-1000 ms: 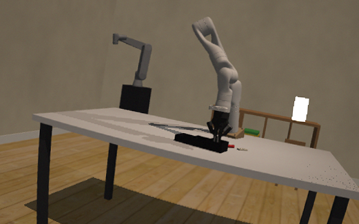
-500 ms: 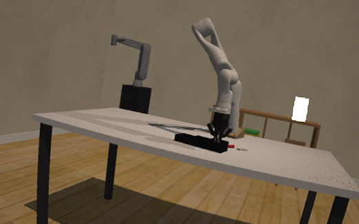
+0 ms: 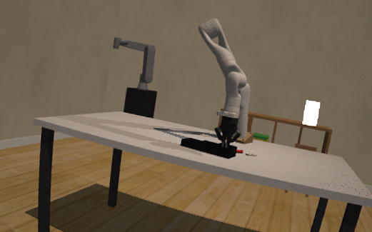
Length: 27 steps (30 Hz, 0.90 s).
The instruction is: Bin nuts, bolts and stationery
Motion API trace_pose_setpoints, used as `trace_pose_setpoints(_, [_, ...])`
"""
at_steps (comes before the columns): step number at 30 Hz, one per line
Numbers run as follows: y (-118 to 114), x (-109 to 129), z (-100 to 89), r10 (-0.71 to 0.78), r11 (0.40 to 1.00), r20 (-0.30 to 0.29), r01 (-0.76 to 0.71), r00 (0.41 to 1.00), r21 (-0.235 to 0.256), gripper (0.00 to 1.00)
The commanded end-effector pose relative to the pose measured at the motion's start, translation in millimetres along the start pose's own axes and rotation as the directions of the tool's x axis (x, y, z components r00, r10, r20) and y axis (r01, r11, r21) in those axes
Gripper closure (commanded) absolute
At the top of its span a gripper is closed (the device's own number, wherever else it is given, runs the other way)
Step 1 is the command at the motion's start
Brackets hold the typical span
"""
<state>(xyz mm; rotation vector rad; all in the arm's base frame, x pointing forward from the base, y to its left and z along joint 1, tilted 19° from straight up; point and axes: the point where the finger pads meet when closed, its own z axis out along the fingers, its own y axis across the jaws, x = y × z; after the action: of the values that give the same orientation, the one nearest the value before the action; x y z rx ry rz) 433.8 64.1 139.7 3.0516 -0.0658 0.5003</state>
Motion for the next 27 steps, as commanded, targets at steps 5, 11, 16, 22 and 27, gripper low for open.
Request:
trace_pose_setpoints(5, [0.1,-1.0,0.5,-0.001,1.0,0.001,0.001,1.0,-0.001,0.91])
trace_pose_setpoints(11, [0.1,-1.0,0.5,-0.001,1.0,0.001,0.001,1.0,-0.001,0.91])
trace_pose_setpoints(16, [0.1,-1.0,0.5,-0.001,1.0,0.001,0.001,1.0,-0.001,0.91])
trace_pose_setpoints(22, [0.1,-1.0,0.5,-0.001,1.0,0.001,0.001,1.0,-0.001,0.91])
trace_pose_setpoints(27, [1.5,-2.3,-5.9,-0.004,1.0,0.004,0.004,1.0,-0.005,0.91])
